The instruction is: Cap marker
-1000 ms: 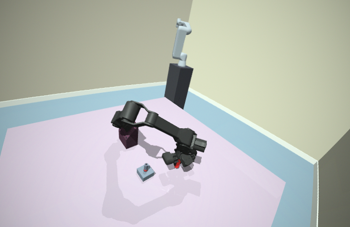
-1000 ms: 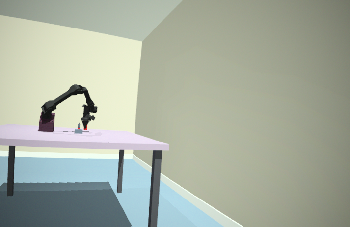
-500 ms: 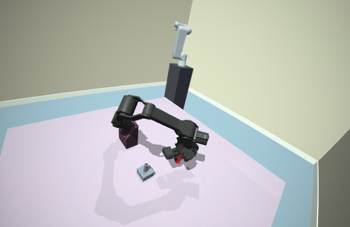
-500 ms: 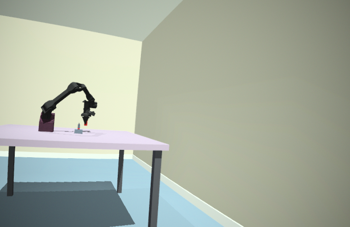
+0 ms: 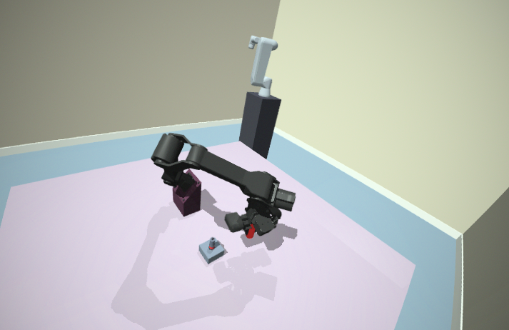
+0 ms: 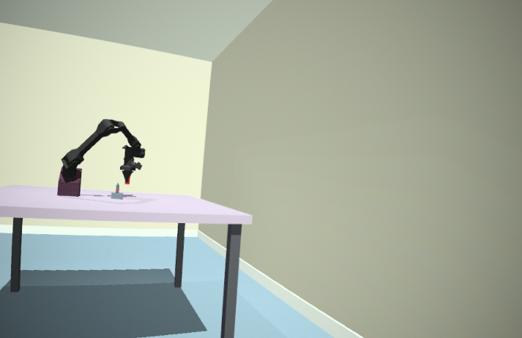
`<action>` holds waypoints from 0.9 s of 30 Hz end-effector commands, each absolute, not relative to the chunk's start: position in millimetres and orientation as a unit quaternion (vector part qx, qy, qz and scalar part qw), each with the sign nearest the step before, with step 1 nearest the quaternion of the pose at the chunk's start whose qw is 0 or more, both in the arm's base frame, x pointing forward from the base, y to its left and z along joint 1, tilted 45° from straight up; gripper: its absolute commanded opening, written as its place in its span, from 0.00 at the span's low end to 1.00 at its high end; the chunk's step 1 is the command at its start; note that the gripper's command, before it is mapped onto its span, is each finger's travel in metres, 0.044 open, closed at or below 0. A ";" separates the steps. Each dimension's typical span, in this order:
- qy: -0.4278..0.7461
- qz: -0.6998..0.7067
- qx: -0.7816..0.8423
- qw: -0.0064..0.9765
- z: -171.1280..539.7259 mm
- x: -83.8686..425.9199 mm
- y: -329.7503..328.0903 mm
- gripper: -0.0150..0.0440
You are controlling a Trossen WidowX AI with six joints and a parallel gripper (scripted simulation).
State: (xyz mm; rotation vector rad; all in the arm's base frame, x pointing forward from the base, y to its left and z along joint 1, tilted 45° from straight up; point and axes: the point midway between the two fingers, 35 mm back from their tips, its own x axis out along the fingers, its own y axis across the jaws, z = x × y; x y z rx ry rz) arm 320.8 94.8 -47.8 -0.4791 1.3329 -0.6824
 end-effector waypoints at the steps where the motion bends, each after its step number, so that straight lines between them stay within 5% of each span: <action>1: 0.601 -0.309 -0.219 0.704 -36.7 317.4 86.7 0.25; 27: 0.601 -0.309 -0.220 0.703 24.7 290.8 47.5 0.25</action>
